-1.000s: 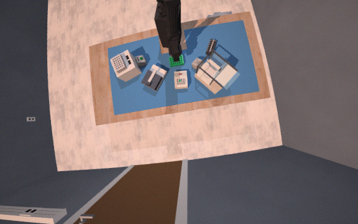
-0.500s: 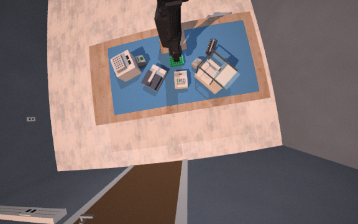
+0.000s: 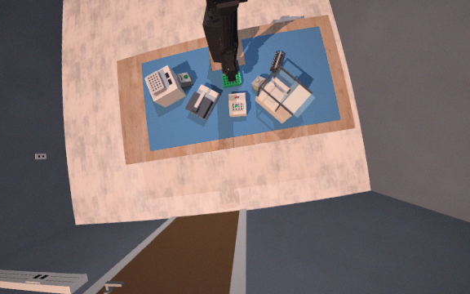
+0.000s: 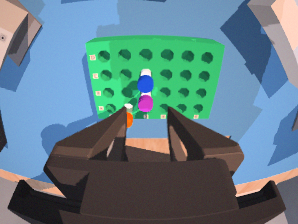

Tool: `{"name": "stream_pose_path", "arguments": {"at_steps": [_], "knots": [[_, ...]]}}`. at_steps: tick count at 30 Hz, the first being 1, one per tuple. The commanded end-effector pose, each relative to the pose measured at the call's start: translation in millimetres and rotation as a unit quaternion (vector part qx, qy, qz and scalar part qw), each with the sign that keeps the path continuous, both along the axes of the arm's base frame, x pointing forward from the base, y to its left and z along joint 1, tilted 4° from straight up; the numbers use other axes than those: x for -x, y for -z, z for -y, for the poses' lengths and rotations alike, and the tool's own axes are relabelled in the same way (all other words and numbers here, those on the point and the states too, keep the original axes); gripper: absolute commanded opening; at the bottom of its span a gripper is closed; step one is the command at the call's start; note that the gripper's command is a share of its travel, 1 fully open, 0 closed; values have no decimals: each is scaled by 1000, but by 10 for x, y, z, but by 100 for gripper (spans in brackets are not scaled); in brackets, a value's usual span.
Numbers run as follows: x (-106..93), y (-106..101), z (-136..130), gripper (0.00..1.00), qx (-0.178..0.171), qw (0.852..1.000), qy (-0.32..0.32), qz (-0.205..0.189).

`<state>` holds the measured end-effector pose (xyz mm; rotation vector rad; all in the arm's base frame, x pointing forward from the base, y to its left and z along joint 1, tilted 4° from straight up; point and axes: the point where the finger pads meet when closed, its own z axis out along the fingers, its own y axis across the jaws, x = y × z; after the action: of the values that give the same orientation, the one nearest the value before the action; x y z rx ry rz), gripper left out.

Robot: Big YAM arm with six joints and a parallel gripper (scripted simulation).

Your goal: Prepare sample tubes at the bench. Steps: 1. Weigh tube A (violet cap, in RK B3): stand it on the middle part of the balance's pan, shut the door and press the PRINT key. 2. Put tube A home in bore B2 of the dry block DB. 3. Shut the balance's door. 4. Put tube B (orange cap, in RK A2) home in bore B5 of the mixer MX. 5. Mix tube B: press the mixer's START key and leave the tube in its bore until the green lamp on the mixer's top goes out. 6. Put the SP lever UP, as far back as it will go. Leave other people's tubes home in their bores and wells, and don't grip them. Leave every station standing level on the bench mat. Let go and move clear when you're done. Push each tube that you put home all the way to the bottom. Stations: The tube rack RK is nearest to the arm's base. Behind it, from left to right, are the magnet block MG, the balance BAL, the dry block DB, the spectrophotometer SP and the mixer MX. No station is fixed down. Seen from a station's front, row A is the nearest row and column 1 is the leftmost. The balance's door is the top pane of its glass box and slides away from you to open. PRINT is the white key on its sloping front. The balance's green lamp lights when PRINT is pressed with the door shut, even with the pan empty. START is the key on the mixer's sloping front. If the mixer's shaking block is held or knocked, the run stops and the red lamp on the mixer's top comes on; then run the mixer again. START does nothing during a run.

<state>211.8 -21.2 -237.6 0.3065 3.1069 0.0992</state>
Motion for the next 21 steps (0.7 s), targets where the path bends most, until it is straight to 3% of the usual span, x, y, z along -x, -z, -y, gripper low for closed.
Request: {"name": "stream_pose_path", "arguments": {"at_steps": [1,21], "knots": [[-99,4,-7,36,3,1000,1,13],[-46,43,-20,36,2,1000,0,6]]}}
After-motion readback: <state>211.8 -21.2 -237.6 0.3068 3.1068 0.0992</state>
